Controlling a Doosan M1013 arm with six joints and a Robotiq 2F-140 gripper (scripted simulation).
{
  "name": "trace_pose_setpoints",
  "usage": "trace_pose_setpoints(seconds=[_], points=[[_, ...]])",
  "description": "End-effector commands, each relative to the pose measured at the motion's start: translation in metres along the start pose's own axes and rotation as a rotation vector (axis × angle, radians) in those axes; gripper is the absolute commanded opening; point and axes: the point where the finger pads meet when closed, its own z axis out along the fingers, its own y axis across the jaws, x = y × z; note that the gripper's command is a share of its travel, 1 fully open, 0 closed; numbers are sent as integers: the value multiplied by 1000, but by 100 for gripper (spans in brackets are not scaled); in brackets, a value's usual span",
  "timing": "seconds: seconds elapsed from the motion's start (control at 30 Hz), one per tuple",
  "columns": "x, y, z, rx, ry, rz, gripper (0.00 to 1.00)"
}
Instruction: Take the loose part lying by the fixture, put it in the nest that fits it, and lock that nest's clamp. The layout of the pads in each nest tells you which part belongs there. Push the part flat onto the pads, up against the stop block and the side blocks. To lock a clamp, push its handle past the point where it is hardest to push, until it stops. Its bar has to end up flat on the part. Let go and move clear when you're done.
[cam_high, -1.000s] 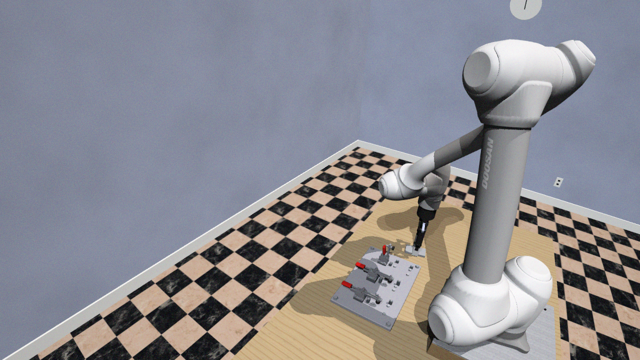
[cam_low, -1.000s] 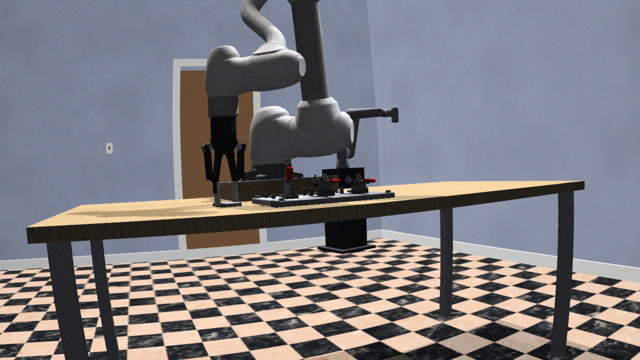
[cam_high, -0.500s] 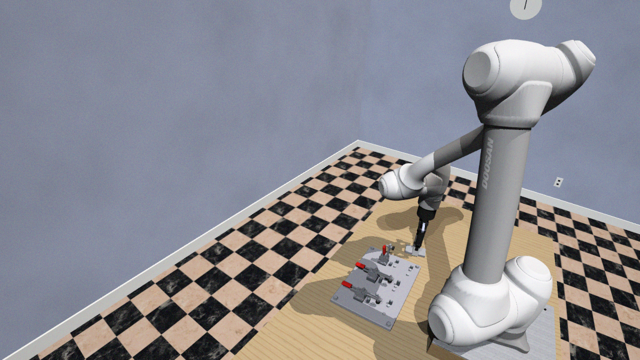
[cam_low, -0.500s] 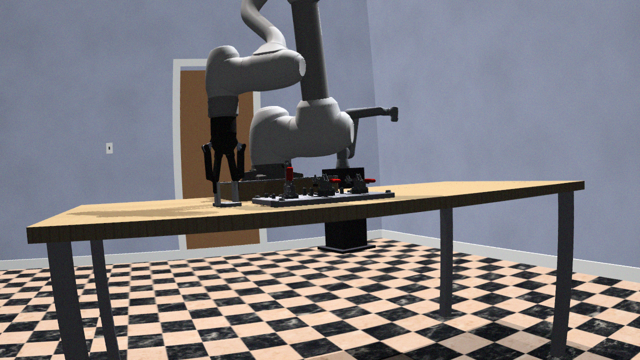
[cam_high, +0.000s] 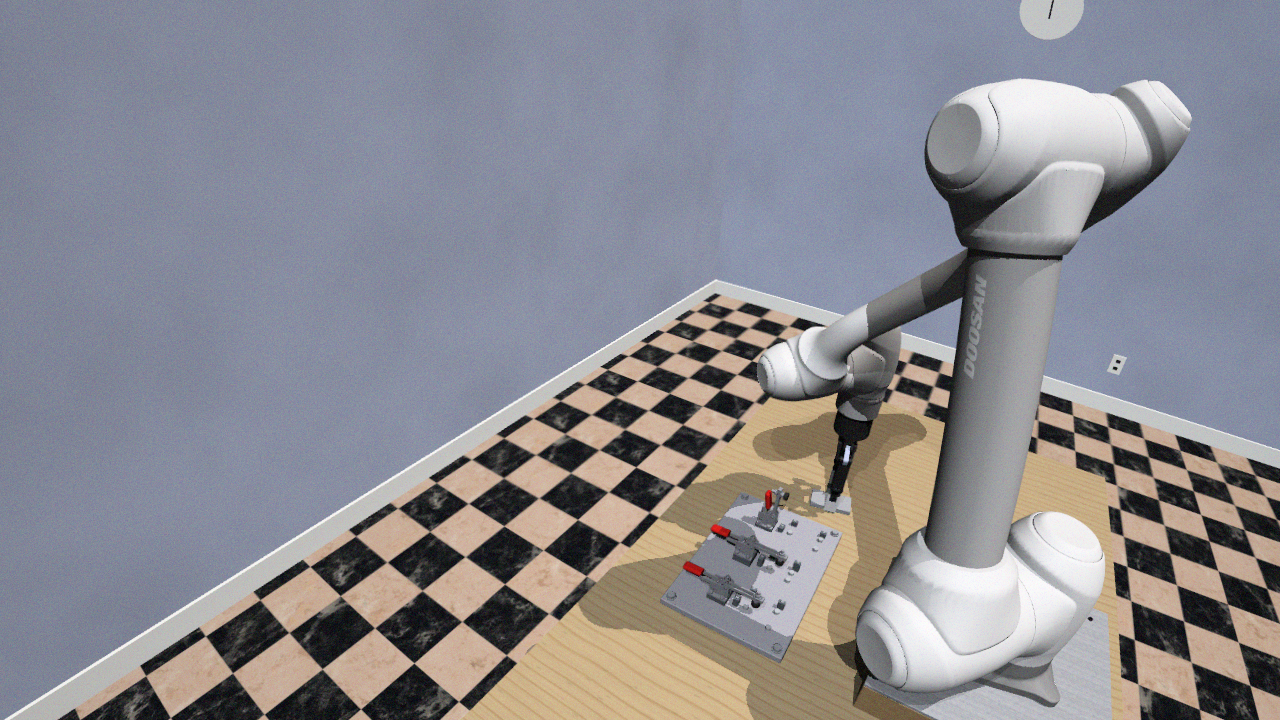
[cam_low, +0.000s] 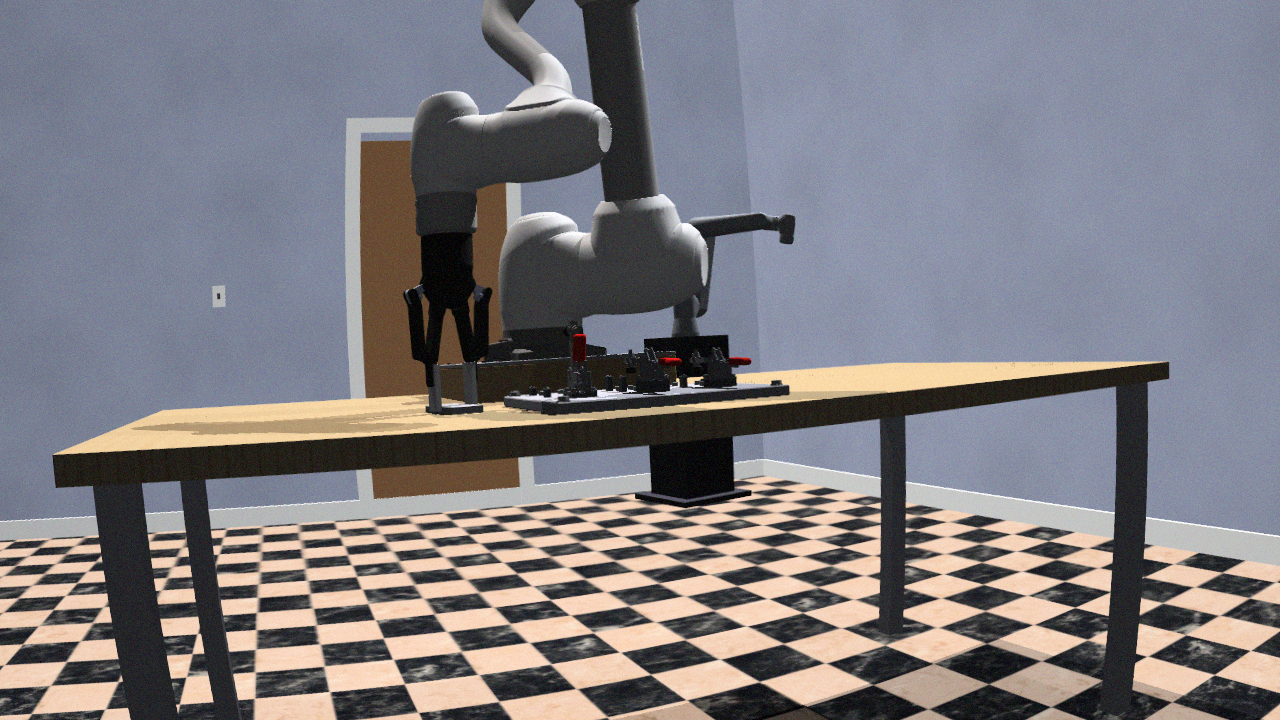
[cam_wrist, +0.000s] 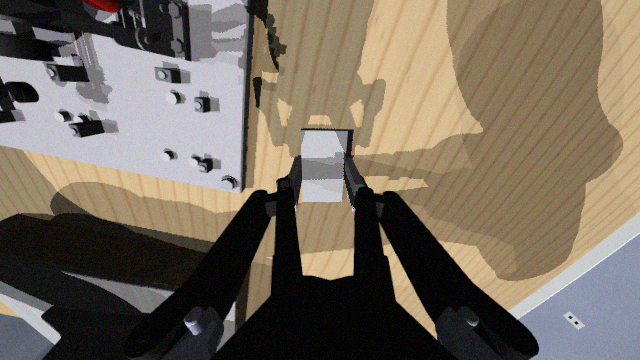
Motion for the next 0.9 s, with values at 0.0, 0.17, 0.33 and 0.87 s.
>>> trace_pose_setpoints(seconds=[0.0, 0.17, 0.33, 0.87], points=[[-2, -1, 1, 0, -1, -1, 10], [-2, -1, -6, 0, -1, -1, 10], [-2, -1, -17, 0, -1, -1, 10], [-2, -1, -69, 0, -1, -1, 10]])
